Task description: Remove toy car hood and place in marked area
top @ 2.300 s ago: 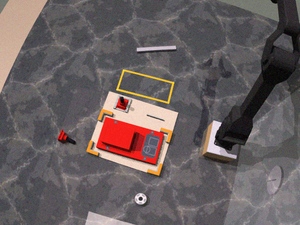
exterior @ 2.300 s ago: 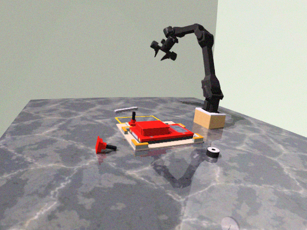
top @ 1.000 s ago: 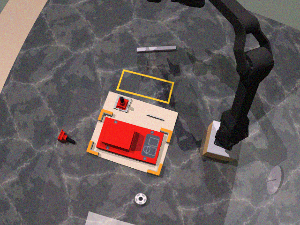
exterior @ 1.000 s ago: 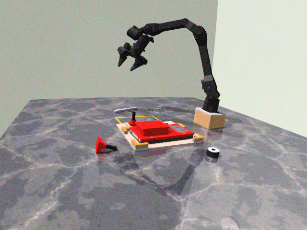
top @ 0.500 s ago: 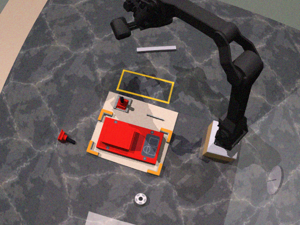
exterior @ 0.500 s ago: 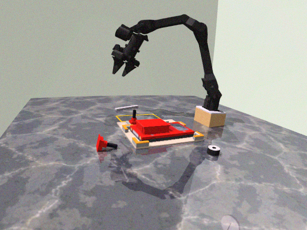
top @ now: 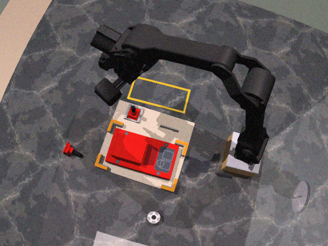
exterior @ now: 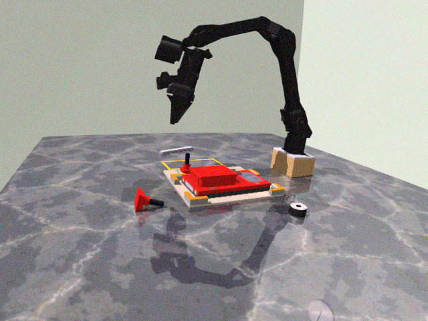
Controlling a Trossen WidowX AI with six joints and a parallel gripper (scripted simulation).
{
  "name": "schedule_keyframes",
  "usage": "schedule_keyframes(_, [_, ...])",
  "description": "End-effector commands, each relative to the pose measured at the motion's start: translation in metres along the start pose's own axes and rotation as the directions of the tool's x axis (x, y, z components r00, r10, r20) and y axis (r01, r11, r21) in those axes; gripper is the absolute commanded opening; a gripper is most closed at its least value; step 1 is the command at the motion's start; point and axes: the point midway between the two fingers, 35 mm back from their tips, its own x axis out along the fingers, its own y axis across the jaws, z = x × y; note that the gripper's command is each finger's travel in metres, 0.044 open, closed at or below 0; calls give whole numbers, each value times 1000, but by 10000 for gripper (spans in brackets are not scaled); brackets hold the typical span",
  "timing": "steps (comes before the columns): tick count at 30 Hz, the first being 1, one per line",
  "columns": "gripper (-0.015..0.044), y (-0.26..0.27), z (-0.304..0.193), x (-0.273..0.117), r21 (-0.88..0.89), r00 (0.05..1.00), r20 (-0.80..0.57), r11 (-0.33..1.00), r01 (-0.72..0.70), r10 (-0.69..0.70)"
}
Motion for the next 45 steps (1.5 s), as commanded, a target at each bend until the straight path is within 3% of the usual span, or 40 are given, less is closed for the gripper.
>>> schedule_keyframes(1, [440, 38, -28, 9, -119, 998, -66, 993, 4, -12])
schedule_keyframes(13, [440, 109, -111, 22, -407, 976, -203, 913, -9, -81])
schedule_keyframes(45, [440, 109, -114, 37, -411, 975, -205, 912, -9, -83])
